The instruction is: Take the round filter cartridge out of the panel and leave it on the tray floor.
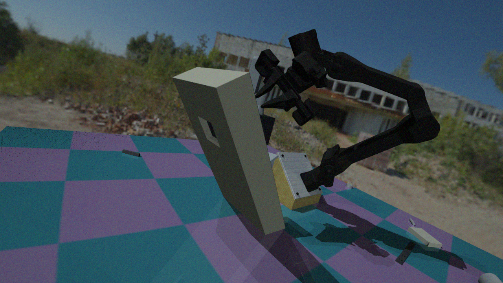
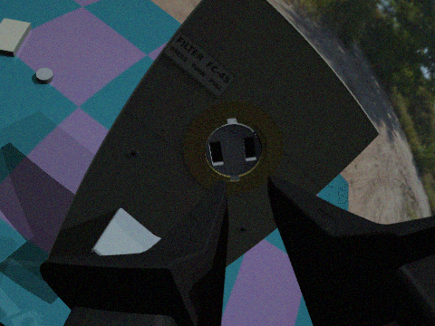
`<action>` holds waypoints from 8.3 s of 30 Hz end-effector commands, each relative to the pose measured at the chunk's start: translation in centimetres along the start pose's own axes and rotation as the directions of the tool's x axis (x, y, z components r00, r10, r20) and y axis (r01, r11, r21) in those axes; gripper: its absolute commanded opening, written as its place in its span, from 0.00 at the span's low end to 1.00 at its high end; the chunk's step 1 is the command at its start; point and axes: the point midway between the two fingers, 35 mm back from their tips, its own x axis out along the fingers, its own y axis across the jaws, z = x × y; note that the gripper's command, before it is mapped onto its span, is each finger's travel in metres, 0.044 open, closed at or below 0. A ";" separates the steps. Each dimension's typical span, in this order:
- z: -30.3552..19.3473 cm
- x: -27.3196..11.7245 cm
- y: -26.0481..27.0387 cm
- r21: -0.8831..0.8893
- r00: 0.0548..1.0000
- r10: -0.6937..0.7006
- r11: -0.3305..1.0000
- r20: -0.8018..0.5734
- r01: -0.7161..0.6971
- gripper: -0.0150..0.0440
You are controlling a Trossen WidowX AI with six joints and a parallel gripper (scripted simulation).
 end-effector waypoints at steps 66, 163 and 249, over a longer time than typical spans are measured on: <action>-0.9 6.0 0.4 -0.037 1.000 0.009 0.999 -0.003 -0.009 0.43; -0.7 6.6 0.3 -0.037 1.000 0.009 0.999 -0.003 -0.009 0.43; -0.7 8.1 0.4 0.777 1.000 0.009 0.629 -0.002 -0.004 0.25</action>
